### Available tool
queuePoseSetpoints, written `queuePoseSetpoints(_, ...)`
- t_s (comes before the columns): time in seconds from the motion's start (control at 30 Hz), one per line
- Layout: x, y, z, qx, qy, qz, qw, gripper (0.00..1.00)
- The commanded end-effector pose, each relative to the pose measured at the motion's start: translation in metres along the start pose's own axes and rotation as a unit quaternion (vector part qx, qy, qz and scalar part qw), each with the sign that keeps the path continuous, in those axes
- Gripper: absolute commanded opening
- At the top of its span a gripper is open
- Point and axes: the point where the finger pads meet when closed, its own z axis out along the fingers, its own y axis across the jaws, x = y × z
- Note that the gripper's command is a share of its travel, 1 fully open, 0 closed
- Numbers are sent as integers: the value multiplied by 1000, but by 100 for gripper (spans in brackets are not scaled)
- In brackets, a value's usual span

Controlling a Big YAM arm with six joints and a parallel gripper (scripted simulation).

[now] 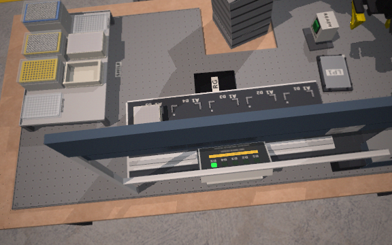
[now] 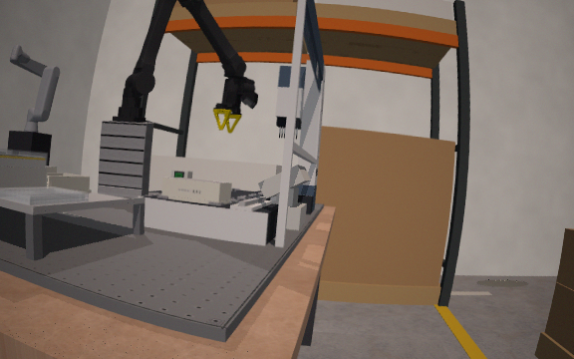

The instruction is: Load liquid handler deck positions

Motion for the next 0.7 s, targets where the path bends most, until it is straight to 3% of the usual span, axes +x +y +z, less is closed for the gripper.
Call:
queuePoseSetpoints(0.0,-10,25,-36,-35,-21,1,999,100)
queuePoseSetpoints(0.17,-10,25,-41,-35,-21,1,999,100)
queuePoseSetpoints(0.2,-1,13,-30,-19,-12,-3,1000,100)
queuePoseSetpoints(0.27,-9,24,-46,-35,-21,1,999,100)
queuePoseSetpoints(0.4,-11,28,-50,-42,-25,0,999,100)
queuePoseSetpoints(0.67,-7,22,-39,-30,-19,-1,999,100)
